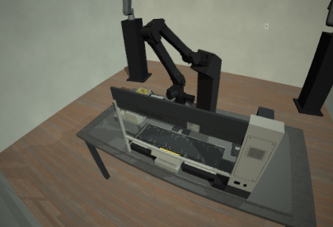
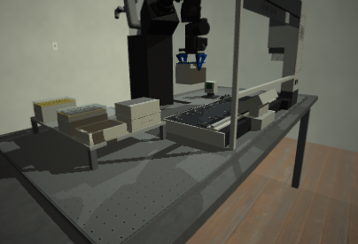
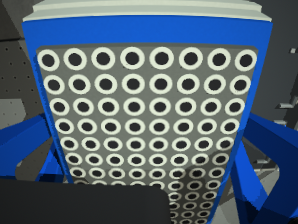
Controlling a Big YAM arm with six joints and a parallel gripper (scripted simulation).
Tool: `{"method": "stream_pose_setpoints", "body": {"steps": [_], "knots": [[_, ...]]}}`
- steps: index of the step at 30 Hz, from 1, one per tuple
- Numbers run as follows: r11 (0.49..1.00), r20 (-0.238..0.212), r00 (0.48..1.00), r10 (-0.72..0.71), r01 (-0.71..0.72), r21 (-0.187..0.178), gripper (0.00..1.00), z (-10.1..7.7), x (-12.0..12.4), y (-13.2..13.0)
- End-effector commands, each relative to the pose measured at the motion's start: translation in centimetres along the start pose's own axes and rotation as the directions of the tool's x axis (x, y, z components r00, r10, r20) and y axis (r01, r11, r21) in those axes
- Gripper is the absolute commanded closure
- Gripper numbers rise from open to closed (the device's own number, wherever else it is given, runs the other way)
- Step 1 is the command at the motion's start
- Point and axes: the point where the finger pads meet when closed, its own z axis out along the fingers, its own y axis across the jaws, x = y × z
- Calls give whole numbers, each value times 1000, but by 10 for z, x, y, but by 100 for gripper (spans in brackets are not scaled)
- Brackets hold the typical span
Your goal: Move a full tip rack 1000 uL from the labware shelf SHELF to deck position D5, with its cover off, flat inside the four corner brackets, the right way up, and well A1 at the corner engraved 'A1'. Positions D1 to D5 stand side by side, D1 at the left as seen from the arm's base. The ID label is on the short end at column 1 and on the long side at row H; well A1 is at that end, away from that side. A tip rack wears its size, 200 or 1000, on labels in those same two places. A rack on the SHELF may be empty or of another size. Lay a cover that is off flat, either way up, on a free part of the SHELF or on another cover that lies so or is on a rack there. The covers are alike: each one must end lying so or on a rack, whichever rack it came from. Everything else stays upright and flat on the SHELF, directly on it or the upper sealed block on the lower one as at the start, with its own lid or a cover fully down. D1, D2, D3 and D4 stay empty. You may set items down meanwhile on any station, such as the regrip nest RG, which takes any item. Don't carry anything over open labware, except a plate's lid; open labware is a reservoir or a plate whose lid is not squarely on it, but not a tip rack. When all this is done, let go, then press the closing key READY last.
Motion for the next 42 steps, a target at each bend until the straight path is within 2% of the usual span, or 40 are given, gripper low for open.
{"method": "stream_pose_setpoints", "body": {"steps": [1, 42], "knots": [[1000, 21, 1000, 4, -4, -20, 100, -14, -10, 12], [1000, 17, 1000, 6, -5, -8, 100, -68, -8, 6]]}}
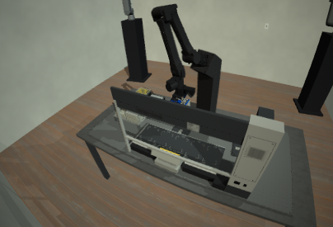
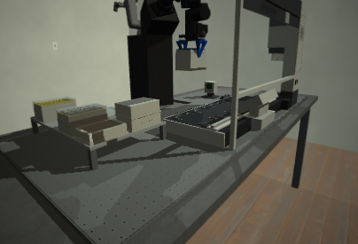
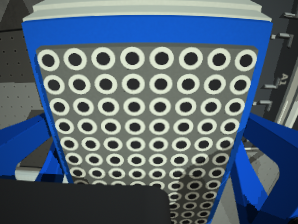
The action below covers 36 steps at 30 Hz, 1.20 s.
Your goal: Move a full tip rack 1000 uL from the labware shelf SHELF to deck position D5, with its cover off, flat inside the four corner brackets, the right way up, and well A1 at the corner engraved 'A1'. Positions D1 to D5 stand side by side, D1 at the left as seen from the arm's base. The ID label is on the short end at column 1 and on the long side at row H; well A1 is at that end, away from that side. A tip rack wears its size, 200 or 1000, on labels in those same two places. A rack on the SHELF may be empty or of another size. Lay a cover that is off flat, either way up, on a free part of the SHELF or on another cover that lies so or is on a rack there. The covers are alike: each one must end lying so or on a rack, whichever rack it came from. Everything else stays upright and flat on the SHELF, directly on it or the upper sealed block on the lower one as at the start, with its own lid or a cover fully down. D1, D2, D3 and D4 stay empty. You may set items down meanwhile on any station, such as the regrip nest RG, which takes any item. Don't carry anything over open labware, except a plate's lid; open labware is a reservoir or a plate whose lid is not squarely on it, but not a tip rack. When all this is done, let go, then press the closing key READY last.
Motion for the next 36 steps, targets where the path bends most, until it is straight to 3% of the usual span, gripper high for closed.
{"method": "stream_pose_setpoints", "body": {"steps": [1, 36], "knots": [[1000, 15, 1000, 6, -6, -4, 100, -9, -7, 6], [1000, 11, 1000, 7, -7, 7, 100, -59, -4, -1]]}}
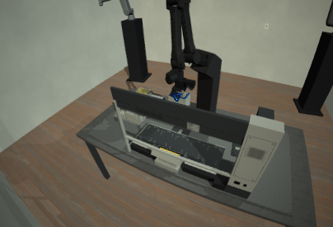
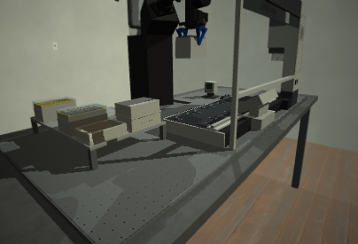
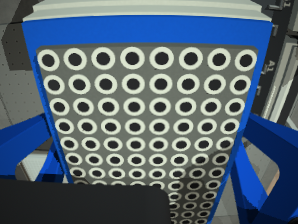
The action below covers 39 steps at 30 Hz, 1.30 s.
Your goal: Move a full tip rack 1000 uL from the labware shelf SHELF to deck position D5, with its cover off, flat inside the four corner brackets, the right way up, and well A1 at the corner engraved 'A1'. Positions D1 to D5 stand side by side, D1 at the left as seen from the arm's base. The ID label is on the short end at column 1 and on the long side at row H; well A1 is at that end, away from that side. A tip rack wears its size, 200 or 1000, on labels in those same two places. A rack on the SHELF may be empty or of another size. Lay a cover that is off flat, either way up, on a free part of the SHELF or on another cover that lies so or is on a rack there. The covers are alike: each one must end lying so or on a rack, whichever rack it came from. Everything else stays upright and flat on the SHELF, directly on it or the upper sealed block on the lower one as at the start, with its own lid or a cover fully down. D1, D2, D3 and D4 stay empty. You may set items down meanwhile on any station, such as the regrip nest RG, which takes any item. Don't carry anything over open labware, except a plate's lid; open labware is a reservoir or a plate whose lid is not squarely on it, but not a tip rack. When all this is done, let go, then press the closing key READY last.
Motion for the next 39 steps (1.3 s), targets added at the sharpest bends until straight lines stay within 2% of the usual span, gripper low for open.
{"method": "stream_pose_setpoints", "body": {"steps": [1, 7, 8, 10, 11, 18, 20, 23, 25, 27, 39], "knots": [[1000, 11, 1000, 8, -8, 8, 100, -7, -4, -1], [1000, 12, 1000, 9, -9, 12, 100, -13, -3, -4], [1000, 17, 1000, 6, -6, -10, 100, -10, -5, 1], [1000, 17, 1000, 6, -6, -10, 100, -10, -5, 1], [1000, 3, 1000, 5, -5, 13, 100, -12, 0, -5], [1000, 3, 1000, 5, -5, 13, 100, -12, 0, -5], [1000, -6, 1000, 6, -6, 21, 100, -12, 2, 4], [1000, -5, 1000, 4, -3, 9, 100, -12, 2, 7], [998, -5, 998, 62, -62, 18, 100, -12, 3, -1], [998, -5, 998, 62, -62, 18, 100, -12, 3, -1], [955, 1, 955, 297, -297, 19, 100, -12, 3, 0]]}}
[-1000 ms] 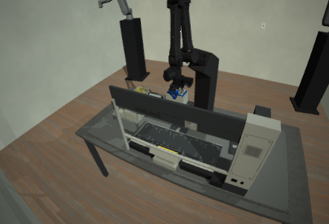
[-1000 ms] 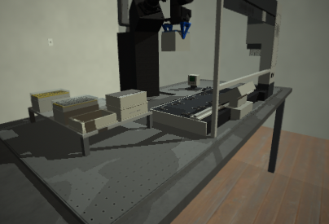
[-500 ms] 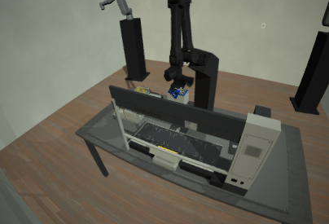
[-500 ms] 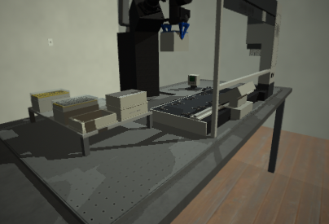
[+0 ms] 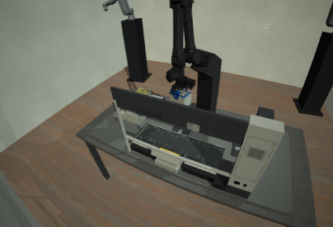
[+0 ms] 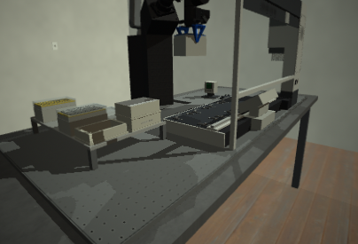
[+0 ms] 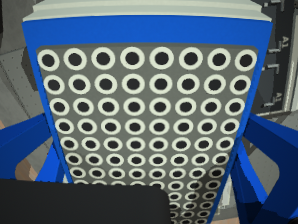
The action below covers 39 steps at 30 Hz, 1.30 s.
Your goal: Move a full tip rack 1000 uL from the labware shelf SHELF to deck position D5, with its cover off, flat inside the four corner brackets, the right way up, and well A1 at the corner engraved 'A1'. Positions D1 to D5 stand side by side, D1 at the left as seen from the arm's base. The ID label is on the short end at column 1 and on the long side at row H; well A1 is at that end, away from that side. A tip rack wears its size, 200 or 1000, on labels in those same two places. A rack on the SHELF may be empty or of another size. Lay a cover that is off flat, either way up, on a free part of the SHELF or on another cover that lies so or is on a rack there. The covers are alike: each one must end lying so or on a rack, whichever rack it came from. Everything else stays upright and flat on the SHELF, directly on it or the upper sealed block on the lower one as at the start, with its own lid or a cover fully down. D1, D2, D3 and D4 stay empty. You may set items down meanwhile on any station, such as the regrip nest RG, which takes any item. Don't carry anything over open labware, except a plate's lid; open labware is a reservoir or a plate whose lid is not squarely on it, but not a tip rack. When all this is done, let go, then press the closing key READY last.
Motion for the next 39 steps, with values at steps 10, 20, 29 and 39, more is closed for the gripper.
{"method": "stream_pose_setpoints", "body": {"steps": [10, 20, 29, 39], "knots": [[966, 0, 966, 259, -259, 22, 100, -2, 3, -9], [895, 5, 895, 445, -445, 23, 100, -2, 3, -9], [824, 8, 824, 566, -566, 22, 100, -2, 3, -10], [757, 11, 758, 653, -653, 22, 100, -2, 3, -10]]}}
